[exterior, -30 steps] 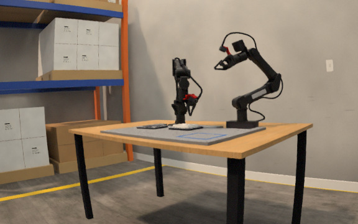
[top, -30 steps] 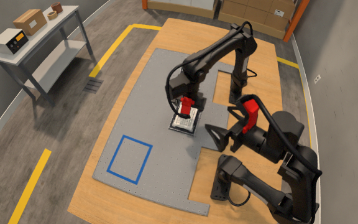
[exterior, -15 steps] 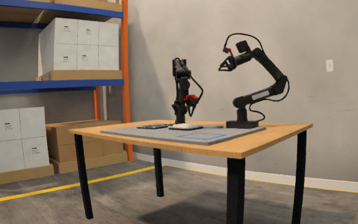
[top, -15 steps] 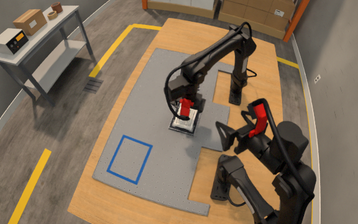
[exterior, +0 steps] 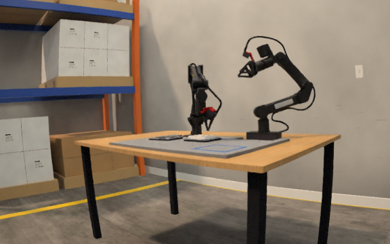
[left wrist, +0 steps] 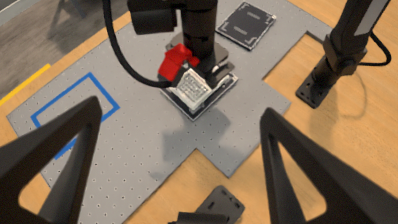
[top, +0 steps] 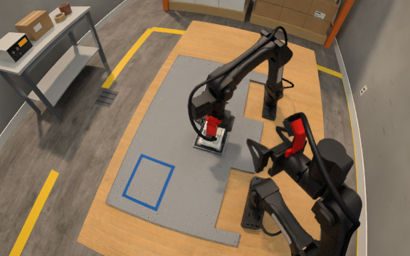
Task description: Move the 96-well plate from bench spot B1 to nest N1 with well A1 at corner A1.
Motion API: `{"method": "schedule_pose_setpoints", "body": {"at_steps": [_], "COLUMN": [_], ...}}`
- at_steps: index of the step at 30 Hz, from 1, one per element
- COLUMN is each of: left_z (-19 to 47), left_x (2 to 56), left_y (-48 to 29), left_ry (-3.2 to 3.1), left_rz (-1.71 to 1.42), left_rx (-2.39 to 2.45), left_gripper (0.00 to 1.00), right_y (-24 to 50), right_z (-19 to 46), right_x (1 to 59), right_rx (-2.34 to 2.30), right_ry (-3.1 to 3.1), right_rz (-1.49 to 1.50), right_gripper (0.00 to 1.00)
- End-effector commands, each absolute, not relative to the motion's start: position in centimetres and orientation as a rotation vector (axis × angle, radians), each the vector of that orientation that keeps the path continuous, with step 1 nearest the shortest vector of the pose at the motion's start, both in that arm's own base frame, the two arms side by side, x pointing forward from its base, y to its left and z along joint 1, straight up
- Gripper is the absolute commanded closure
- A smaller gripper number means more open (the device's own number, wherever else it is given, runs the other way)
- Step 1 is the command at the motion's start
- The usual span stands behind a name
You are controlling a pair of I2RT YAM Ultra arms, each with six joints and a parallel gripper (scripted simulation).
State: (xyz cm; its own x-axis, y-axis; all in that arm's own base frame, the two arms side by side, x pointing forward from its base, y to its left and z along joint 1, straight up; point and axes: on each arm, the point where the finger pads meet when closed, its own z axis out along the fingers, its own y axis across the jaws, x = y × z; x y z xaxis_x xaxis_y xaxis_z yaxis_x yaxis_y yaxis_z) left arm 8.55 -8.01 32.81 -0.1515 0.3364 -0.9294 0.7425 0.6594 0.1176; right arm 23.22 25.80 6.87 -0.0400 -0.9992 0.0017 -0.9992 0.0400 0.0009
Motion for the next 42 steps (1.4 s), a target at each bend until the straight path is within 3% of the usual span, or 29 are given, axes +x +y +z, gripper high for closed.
{"method": "schedule_pose_setpoints", "body": {"at_steps": [1,20,24,37,38,39,42], "left_z": [33.4,33.4,33.4,33.4,33.4,33.4,33.4], "left_x": [8.5,8.5,8.5,8.5,8.5,8.5,8.5], "left_y": [-7.9,-7.9,-7.9,-7.9,-7.9,-7.9,-7.9], "left_ry": [1.734,1.734,1.734,1.734,1.734,1.734,1.734], "left_rz": [-0.458,-0.458,-0.458,-0.458,-0.458,-0.458,-0.458], "left_rx": [0.862,0.862,0.862,0.862,0.862,0.862,0.862], "left_gripper": [0.0,0.0,0.0,0.0,0.0,0.0,0.0], "right_y": [26.3,26.2,26.2,26.0,26.0,26.0,26.1], "right_z": [5.8,3.7,3.7,4.0,4.0,4.0,5.6], "right_x": [23.1,23.1,23.1,23.3,23.3,23.3,23.4], "right_rx": [2.184,2.184,2.184,2.187,2.187,2.187,2.191], "right_ry": [-2.261,-2.261,-2.261,-2.271,-2.271,-2.271,-2.276], "right_rz": [0.0,0.0,0.0,-0.001,-0.001,-0.001,-0.002], "right_gripper": [0.0,0.0,0.08,0.21,0.33,0.22,0.22]}}
